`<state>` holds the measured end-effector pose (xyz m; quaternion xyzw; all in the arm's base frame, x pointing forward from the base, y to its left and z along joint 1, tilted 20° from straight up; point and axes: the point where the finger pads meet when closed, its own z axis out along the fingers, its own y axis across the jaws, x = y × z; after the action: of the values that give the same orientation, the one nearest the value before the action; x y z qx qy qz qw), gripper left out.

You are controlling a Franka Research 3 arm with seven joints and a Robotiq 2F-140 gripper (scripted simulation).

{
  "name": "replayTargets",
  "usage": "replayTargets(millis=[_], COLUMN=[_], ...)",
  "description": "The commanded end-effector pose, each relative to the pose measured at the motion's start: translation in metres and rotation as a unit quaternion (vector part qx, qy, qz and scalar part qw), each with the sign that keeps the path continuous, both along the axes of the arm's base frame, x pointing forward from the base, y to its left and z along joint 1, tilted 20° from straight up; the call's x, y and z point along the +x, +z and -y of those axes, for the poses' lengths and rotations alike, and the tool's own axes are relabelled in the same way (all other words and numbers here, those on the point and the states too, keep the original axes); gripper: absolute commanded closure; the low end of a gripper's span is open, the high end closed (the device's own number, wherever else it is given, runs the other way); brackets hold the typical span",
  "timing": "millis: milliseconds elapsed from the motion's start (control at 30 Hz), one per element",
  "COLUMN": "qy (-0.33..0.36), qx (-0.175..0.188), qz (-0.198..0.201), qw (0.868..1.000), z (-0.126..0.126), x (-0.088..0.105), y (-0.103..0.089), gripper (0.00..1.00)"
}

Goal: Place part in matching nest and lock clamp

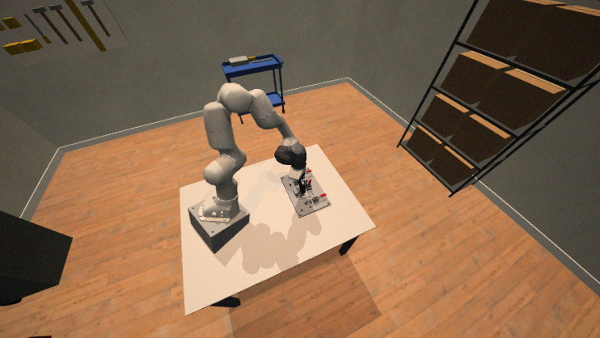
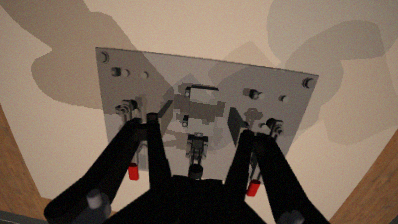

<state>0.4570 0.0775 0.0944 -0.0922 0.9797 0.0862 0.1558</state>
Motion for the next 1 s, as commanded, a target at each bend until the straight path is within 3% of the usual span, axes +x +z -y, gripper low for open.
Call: replayTargets(millis=[0,600,967], qy=[-0.001,-0.001,-0.001], qx=[0.001,0.001,0.001], qz=[-0.001,-0.001,-0.001], qw=[1.000,1.000,1.000], z=[0.001,0.011,0.011], x=[-0.002,-0.016,-0.017], y=[0.005,0.051,0.054], gripper=[0.42,0.42,0.42])
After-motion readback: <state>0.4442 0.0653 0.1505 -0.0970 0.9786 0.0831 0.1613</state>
